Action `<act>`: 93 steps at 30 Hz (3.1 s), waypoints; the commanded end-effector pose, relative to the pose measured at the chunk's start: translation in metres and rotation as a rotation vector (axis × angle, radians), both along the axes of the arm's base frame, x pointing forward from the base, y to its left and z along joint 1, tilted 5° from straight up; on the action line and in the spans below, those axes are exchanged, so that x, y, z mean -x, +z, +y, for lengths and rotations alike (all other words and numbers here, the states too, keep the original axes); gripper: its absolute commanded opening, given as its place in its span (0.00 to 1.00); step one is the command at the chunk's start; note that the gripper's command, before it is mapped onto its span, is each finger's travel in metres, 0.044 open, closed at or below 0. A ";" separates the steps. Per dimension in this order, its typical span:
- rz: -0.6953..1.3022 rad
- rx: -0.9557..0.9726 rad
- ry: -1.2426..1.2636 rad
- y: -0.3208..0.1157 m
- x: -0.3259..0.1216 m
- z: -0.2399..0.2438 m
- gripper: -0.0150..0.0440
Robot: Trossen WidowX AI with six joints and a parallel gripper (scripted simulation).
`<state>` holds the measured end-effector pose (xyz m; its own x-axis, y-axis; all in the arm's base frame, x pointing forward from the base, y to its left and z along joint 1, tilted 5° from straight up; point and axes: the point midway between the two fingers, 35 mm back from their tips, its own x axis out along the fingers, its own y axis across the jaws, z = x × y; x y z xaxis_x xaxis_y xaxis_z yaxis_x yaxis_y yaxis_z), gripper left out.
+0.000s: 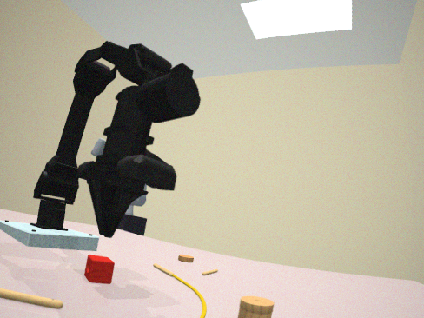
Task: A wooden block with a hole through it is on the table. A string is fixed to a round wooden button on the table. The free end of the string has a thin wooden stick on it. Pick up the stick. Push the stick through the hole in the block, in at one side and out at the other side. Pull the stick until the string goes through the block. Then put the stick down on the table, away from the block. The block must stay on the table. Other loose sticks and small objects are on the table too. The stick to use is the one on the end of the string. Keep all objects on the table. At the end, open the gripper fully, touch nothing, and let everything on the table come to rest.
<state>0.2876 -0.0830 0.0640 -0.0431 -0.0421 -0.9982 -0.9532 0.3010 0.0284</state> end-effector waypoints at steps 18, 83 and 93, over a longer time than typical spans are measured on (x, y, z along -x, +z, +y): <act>0.000 0.000 0.000 0.000 0.000 0.000 0.25; 0.051 -0.064 1.379 -0.007 -0.016 0.156 1.00; 0.051 -0.064 1.379 -0.007 -0.016 0.156 0.60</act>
<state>0.3042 0.0718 0.0573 -0.0372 -0.0393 -0.9985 -0.4790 -0.8763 0.0523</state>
